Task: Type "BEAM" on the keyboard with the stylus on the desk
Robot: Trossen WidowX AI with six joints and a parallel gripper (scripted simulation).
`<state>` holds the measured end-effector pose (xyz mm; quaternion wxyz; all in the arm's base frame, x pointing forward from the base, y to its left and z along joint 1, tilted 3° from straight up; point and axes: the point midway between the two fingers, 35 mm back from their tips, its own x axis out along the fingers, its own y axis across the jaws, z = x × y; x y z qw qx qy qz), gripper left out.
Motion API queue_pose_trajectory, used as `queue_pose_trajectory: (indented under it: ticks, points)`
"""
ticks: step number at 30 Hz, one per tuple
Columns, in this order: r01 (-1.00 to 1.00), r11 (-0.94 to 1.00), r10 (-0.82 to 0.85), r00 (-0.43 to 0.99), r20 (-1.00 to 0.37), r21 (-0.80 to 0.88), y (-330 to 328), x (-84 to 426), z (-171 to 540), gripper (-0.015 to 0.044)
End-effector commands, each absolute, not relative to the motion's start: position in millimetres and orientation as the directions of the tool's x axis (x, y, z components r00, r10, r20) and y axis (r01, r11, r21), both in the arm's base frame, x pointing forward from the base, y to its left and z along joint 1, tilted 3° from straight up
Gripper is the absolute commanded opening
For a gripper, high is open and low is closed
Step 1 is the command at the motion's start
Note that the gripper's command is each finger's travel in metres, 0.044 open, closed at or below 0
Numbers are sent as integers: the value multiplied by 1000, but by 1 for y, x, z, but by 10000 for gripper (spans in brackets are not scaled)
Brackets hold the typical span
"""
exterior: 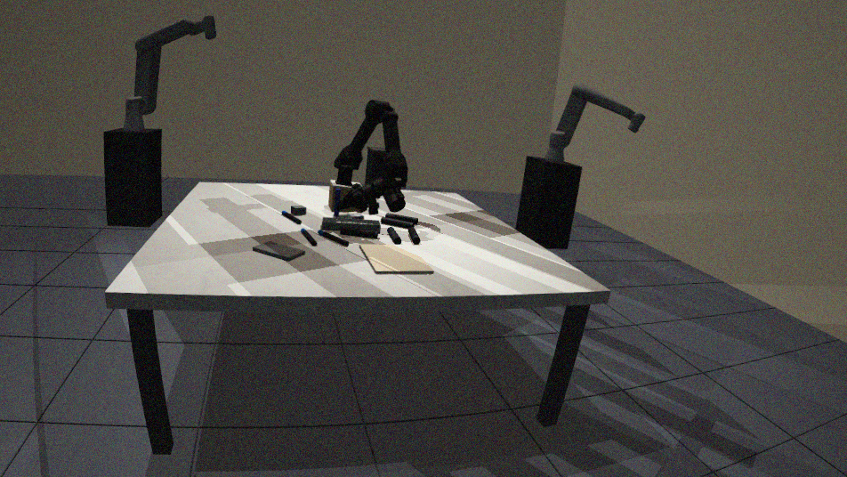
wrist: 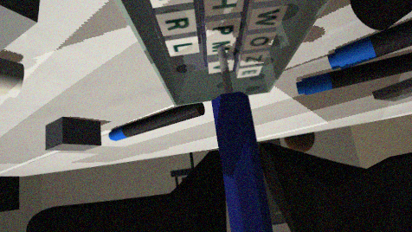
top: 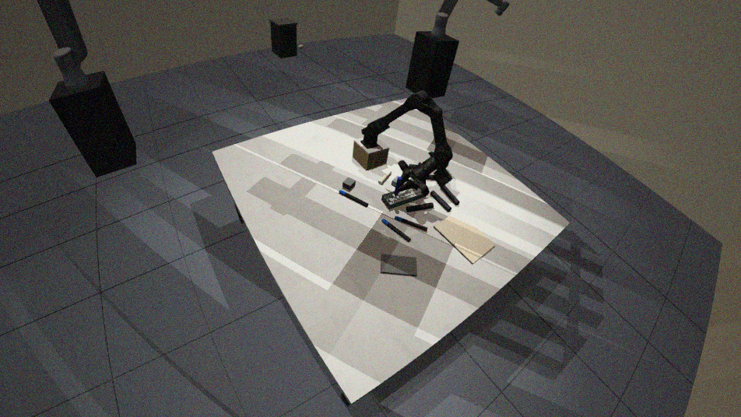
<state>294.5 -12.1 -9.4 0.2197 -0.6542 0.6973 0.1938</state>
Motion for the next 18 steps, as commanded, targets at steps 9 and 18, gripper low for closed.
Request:
queue_pose_trajectory:
  ticks: [9,18]
  points:
    - [-998,66,-831,-47,-555,-13,-13,294,-9,81]
    - [-998,66,-831,-47,-555,-14,-15,293,27,81]
